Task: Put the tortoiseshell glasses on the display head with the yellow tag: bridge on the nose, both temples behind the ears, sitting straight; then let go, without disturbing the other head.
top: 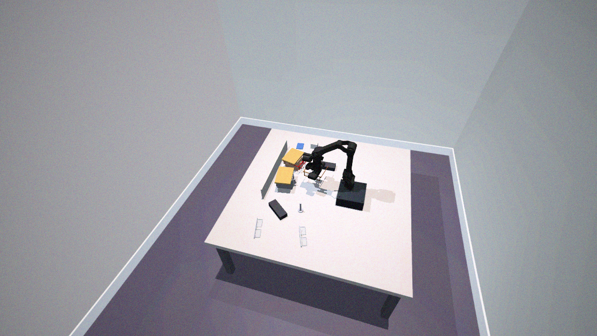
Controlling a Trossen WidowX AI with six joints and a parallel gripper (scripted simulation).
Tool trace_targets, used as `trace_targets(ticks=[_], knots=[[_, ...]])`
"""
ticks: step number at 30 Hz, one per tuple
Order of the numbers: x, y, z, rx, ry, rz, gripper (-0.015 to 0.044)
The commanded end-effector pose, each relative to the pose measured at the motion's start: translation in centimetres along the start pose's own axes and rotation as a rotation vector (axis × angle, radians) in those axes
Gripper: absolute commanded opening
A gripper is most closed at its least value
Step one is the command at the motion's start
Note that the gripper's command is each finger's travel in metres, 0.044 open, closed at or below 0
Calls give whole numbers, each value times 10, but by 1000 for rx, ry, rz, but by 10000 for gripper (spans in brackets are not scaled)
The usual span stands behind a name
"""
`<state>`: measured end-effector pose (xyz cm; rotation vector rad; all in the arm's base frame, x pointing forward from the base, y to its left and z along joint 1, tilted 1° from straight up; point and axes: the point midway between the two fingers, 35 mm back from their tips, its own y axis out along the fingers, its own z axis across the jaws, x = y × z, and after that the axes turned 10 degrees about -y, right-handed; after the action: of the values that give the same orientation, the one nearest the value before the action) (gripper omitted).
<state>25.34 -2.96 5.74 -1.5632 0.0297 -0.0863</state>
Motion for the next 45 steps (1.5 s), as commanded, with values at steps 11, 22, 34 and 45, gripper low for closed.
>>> trace_targets(ticks=[11,22,34,45], knots=[[1,-24,-7,35,-112,-23,0],[2,-26,-24,110,-375,-78,0],[3,-30,-43,159,-661,-182,0],[2,-35,-61,159,-922,-305,0]])
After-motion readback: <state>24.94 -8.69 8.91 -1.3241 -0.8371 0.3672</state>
